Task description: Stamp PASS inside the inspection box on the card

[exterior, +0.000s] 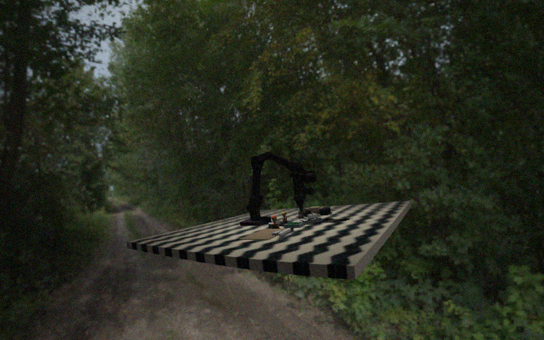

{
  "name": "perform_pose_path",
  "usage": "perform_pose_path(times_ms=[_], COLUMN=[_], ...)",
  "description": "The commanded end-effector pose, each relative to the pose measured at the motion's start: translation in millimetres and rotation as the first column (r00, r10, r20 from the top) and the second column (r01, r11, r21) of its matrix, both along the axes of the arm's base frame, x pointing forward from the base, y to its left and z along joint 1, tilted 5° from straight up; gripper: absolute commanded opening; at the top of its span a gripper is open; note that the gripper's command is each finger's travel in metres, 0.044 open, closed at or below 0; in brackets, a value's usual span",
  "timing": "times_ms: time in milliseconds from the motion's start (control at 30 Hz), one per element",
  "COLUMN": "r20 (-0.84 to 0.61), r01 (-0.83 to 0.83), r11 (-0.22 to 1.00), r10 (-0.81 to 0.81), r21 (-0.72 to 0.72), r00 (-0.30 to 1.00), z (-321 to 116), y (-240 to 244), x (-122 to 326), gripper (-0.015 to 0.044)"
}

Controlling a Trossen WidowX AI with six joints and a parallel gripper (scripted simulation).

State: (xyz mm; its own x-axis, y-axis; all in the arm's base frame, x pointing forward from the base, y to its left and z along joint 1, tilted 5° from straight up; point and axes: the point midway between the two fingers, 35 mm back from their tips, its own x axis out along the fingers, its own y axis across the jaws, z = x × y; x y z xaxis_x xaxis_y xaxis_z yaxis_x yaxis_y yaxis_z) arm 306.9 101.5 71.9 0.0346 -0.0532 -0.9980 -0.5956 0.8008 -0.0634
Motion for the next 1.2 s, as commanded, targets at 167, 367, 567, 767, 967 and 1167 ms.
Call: perform_pose_path(times_ms=[167, 367, 567, 767, 967, 1167], r20=[0.005, 0.004, 0.005, 0.006, 0.006, 0.007], r01=[0.005, 0.005, 0.005, 0.007, 0.008, 0.010], r11=[1.000, 1.000, 1.000, 1.000, 1.000, 1.000], r10=[-0.005, -0.005, -0.005, -0.007, -0.008, -0.010], r21=[-0.002, -0.001, -0.001, 0.002, 0.004, 0.006], r00=[1.000, 1.000, 1.000, 1.000, 1.000, 1.000], z=[16.4, 26.2, 29.2, 30.1, 29.4, 27.3], y=[0.7, 1.1, 10.9, 35.9, 62.1, 89.4], x=[-0.5, -1.7, 3.5, 15.5, 25.1, 32.2], gripper=[0.0000, 0.0000, 0.0000, 0.0000, 0.0000, 0.0000])
